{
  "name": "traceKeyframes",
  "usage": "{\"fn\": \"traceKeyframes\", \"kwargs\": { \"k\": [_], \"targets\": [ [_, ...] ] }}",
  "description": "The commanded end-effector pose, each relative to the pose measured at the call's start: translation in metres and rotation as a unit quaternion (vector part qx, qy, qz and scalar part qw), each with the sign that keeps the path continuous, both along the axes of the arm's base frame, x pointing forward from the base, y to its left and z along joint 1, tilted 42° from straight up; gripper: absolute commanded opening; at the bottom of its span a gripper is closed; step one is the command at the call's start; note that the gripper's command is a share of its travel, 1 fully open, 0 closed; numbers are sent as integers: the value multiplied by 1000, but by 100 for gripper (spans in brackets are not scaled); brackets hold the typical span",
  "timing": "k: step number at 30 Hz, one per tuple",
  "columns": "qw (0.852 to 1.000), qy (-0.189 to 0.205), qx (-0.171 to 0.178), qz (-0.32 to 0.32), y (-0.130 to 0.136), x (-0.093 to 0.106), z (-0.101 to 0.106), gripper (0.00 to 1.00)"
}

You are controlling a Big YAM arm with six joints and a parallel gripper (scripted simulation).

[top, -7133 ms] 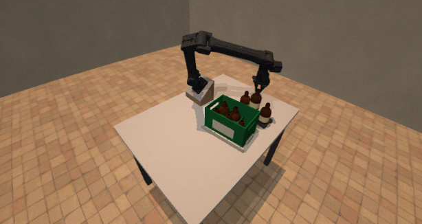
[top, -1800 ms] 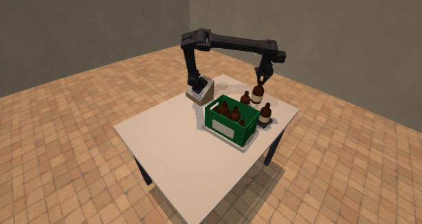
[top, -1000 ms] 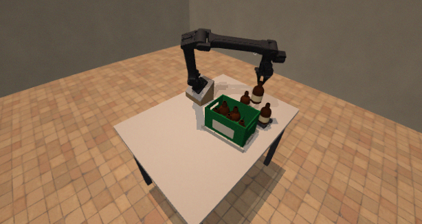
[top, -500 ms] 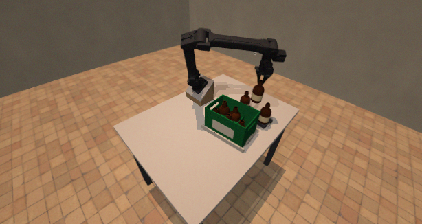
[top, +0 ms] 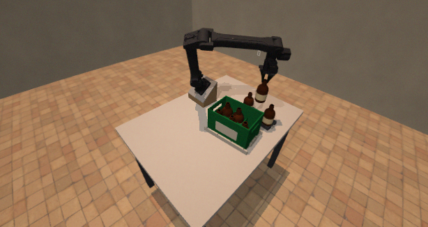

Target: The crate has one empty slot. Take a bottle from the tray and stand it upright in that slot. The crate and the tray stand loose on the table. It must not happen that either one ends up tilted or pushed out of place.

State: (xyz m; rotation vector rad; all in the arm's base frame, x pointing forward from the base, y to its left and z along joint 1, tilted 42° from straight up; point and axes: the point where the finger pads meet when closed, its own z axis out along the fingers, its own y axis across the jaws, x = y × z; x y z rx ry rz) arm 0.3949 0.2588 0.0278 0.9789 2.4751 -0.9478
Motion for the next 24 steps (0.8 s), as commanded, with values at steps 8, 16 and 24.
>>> {"fn": "traceKeyframes", "kwargs": {
  "k": [8,16,24],
  "targets": [
    [999,-31,27,2,31,13,33,0],
    [999,-31,26,6,39,10,38,0],
    [999,-30,26,4,39,11,39,0]
  ]
}}
